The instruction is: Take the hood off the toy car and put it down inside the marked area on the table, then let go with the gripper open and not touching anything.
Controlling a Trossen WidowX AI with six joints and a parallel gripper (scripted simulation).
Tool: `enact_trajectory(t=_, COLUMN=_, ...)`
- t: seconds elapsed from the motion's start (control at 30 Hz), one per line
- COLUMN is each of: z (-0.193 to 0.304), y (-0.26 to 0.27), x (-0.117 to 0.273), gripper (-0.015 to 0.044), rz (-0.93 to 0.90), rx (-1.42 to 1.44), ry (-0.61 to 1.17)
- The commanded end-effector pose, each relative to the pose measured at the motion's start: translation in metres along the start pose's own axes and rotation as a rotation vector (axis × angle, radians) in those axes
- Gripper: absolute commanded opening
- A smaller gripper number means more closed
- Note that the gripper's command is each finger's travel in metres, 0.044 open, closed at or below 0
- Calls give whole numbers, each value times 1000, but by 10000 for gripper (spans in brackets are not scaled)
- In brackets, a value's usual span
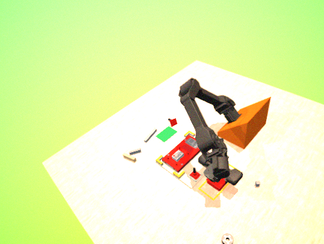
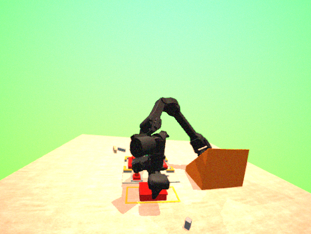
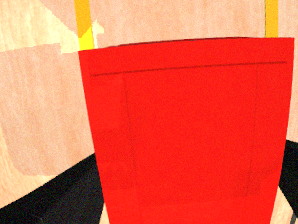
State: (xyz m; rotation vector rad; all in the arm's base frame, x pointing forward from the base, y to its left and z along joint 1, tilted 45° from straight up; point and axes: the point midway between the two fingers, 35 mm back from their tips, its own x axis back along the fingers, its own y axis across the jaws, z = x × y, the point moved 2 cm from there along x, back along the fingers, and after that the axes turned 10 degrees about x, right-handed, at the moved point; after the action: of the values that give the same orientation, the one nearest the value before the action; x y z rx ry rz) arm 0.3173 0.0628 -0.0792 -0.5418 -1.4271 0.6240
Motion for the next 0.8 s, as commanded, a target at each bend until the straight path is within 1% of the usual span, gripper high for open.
enact_trajectory(t=0.0, z=0, y=0, x=0, gripper=131, rz=0, rx=0, ry=-1)
enact_trajectory(t=0.4, z=0, y=0, x=3, gripper=440, rz=0, rx=0, ry=-1)
enact_trajectory(t=0.5, z=-2, y=1, x=23, gripper=440, rz=1, rx=1, ry=0)
enact_trajectory(t=0.63, z=-1, y=2, x=65, gripper=440, rz=7, rx=1, ry=1)
enact_trajectory(t=0.7, z=0, y=2, x=73, gripper=440, rz=9, rx=1, ry=2)
enact_trajectory(t=0.77, z=0, y=2, x=73, gripper=440, rz=9, rx=1, ry=2)
